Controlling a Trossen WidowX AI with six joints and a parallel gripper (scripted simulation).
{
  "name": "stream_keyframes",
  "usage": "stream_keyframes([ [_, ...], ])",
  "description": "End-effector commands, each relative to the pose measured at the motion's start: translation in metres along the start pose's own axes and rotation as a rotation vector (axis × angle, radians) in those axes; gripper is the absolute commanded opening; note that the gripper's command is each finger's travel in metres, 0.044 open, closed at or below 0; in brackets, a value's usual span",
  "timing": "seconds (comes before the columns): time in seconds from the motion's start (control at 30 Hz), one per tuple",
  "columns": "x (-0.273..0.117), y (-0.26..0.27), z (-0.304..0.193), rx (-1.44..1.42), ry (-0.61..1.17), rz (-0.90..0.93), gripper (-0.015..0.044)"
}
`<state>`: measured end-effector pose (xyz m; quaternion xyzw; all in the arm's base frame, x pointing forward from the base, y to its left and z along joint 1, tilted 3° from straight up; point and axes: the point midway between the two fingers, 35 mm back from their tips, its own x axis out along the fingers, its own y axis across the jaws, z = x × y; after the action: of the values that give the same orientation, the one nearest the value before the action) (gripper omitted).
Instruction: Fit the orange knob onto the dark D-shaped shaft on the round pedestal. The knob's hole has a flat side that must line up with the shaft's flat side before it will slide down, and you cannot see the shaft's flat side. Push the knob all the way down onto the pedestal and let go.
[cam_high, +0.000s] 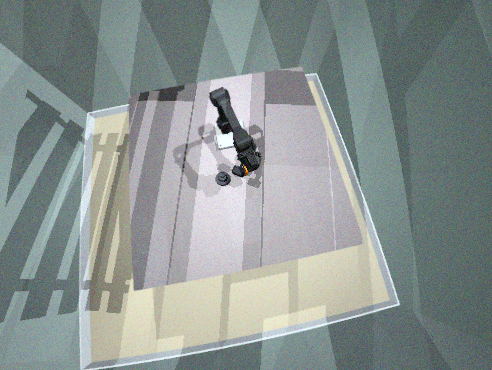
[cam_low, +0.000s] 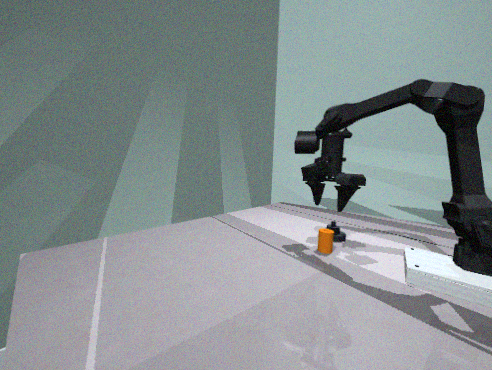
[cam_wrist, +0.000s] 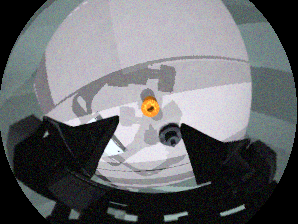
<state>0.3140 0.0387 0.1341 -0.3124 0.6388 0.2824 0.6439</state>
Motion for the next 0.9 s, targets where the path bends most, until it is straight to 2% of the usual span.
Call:
stream_keyframes([
  [0.0,0.0010,-0.0001,-0.0010,0.002,0.016,0.001,0.0440],
  [0.1,0.0009,-0.0001,-0.0010,0.069,0.016,0.000,0.0440],
  [0.43,0.0009,-0.0003,-0.0010,0.986,0.015,-0.006,0.0440],
  [0.87,0.0009,-0.0026,-0.0014,1.066,0.015,-0.007,0.0440],
])
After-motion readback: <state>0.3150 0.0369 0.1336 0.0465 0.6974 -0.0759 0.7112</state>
